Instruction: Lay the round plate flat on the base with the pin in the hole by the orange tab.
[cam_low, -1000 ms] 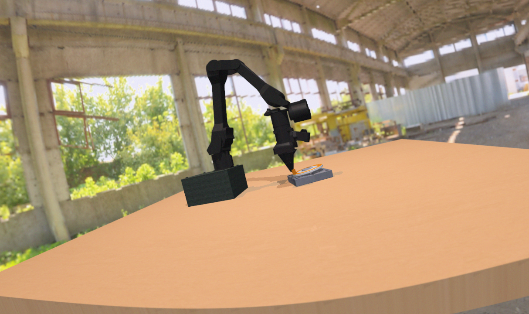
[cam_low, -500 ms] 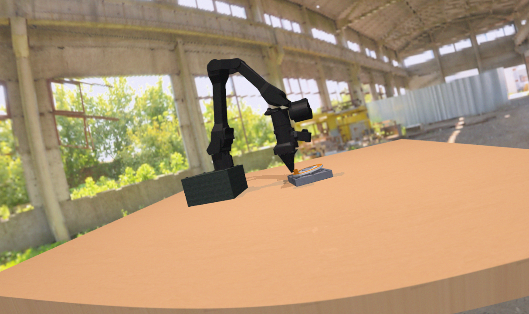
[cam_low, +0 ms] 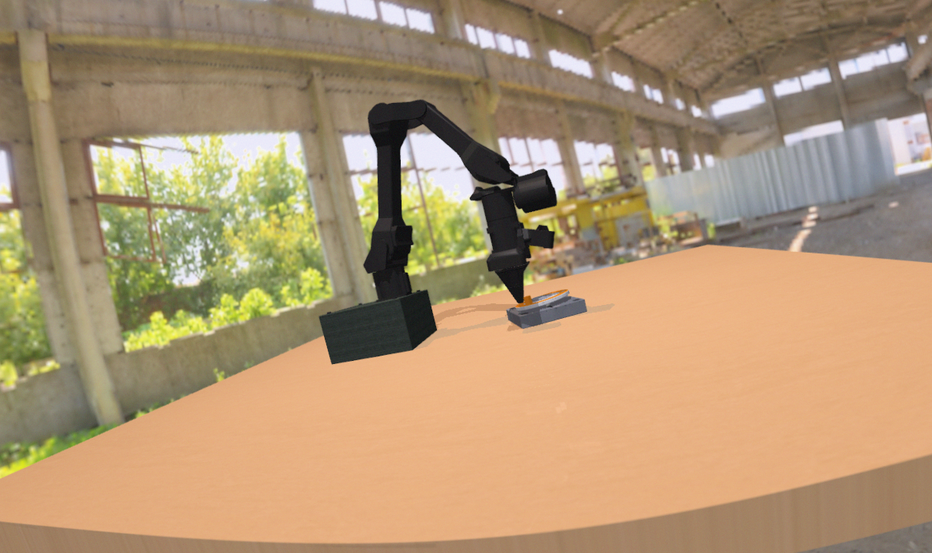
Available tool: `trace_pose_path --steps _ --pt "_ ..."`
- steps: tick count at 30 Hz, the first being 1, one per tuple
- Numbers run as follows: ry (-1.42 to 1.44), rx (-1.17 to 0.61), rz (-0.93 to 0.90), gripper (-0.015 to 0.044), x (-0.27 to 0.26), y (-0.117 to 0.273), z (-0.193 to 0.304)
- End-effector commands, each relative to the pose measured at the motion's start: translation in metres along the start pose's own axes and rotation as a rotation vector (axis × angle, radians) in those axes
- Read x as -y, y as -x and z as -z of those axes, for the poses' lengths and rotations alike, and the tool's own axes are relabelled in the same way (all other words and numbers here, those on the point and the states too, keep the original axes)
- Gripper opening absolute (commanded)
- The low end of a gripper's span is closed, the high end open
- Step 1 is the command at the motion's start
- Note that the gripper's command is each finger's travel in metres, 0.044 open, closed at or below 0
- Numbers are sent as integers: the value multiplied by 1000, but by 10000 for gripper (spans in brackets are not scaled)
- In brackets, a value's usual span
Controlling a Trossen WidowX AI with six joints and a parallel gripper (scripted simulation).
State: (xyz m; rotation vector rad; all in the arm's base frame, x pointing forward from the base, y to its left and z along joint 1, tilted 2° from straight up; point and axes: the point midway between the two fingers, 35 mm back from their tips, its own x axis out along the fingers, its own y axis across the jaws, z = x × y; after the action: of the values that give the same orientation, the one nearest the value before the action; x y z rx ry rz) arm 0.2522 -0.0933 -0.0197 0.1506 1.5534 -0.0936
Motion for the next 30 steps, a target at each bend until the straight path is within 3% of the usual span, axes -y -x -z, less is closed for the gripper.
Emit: trace_pose_path --steps 1,30 --pt "4 7 7 0 6 2 -7" --pt "4 9 7 0 15 7 -32"
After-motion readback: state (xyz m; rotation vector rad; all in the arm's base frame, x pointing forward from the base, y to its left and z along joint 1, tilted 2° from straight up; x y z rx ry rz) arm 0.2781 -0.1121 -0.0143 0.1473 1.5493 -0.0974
